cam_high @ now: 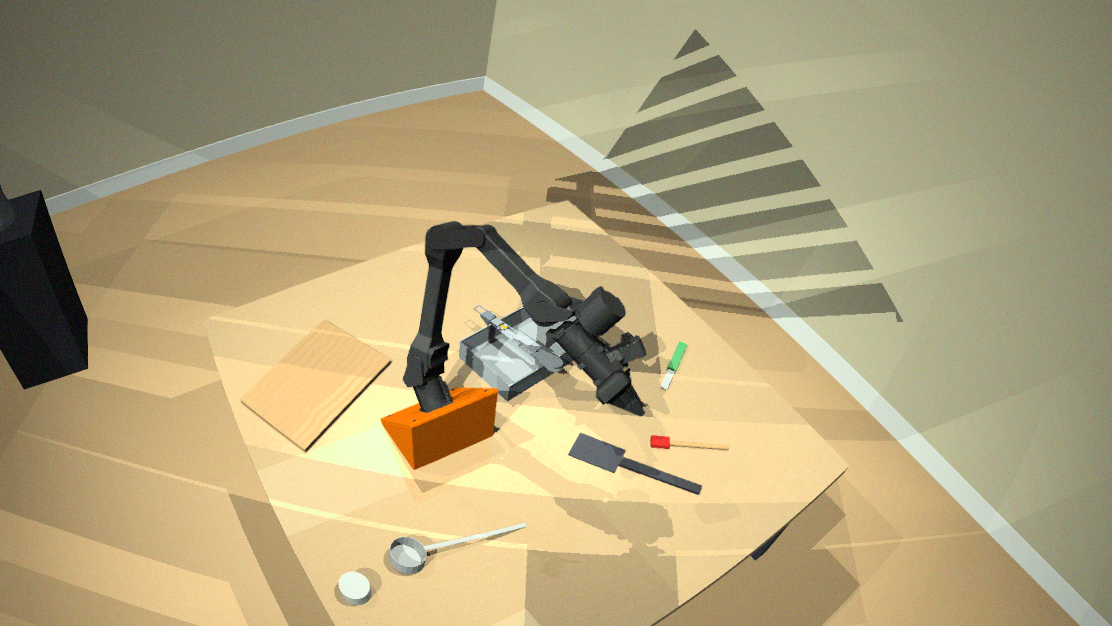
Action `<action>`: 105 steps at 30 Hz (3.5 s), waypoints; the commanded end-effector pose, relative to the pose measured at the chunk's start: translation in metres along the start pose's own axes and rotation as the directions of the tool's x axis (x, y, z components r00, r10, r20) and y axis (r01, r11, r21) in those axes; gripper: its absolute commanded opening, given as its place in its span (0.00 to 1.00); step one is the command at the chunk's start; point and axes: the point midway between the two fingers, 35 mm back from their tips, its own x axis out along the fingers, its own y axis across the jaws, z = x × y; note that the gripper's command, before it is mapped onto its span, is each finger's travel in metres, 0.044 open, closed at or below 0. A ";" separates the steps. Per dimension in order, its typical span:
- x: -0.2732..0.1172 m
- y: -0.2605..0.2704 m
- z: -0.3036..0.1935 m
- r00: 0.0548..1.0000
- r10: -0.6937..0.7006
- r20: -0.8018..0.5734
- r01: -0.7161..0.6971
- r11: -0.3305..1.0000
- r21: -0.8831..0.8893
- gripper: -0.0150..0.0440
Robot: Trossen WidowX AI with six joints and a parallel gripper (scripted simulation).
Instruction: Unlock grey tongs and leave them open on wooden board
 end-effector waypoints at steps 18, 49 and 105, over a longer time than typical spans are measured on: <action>-0.184 0.311 -0.040 0.729 0.684 -0.015 -0.200 0.193 -0.961 0.69; -0.270 0.378 -0.140 0.445 0.861 -0.247 0.107 -0.325 -0.940 0.69; -0.240 0.441 -0.159 0.435 0.866 -0.245 0.114 -0.323 -0.939 0.41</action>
